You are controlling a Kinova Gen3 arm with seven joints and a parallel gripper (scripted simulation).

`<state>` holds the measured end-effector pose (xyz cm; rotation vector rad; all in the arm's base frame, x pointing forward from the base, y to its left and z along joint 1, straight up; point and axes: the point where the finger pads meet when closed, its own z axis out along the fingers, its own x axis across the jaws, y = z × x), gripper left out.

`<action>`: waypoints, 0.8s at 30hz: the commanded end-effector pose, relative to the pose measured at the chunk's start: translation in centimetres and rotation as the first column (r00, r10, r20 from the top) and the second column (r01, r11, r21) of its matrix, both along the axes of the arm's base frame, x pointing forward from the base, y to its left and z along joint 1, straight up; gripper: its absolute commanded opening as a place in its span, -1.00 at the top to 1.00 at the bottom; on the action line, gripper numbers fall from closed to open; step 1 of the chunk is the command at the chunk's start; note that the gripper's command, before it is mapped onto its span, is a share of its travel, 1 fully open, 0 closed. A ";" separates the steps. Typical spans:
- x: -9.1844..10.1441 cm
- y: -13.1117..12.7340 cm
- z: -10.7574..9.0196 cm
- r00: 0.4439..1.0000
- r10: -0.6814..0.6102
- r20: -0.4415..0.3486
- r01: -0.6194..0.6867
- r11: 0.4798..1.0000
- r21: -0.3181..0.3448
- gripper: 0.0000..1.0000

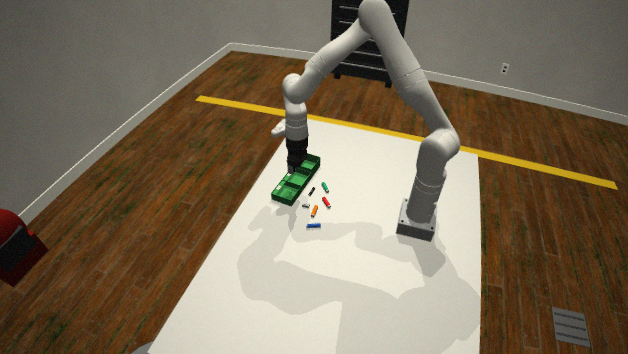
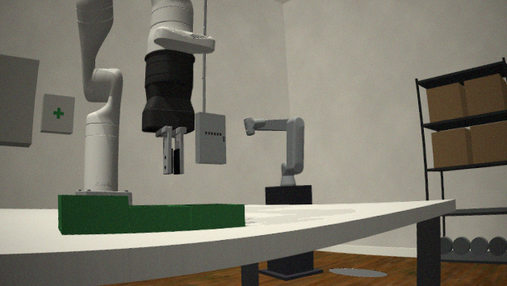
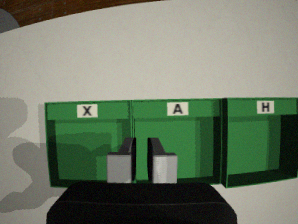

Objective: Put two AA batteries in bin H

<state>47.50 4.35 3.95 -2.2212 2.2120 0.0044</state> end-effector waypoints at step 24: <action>-0.2 5.6 -1.8 1.000 0.023 0.002 -0.023 1.000 0.001 0.39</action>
